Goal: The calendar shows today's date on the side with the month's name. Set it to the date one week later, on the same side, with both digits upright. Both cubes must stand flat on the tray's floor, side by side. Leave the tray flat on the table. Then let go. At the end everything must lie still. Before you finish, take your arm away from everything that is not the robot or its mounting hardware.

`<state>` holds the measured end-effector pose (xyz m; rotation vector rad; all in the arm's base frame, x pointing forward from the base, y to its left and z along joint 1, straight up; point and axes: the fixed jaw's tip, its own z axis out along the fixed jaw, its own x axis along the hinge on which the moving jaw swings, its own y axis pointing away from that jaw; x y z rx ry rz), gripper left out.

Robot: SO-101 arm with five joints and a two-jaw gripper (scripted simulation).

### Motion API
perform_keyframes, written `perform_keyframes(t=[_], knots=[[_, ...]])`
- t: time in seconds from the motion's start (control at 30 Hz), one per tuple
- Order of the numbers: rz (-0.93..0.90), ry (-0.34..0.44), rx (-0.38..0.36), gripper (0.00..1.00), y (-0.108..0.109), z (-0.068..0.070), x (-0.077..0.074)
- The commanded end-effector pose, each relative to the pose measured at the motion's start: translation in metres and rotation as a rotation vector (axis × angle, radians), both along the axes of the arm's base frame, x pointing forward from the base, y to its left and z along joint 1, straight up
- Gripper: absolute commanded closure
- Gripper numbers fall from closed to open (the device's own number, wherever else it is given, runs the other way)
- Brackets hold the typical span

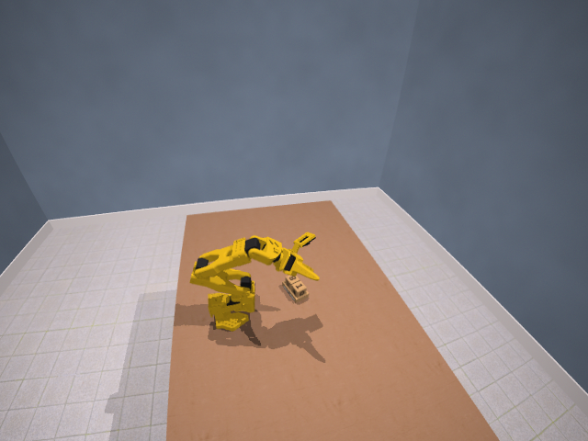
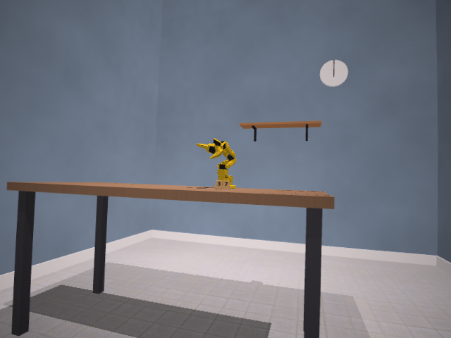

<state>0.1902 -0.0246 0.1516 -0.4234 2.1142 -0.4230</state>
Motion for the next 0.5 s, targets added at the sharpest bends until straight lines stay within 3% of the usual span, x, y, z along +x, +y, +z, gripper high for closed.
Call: perform_keyframes(t=[0.0, 0.37, 0.43, 0.47], knots=[[0.118, 0.033, -0.138, 0.27, 0.005, 0.004, 0.000], [0.492, 0.210, -0.516, 0.35, 0.016, -0.016, -0.004], [0.492, 0.210, -0.516, 0.35, 0.016, -0.016, -0.004], [0.529, 0.224, -0.549, 0.36, 0.017, -0.018, -0.005]])
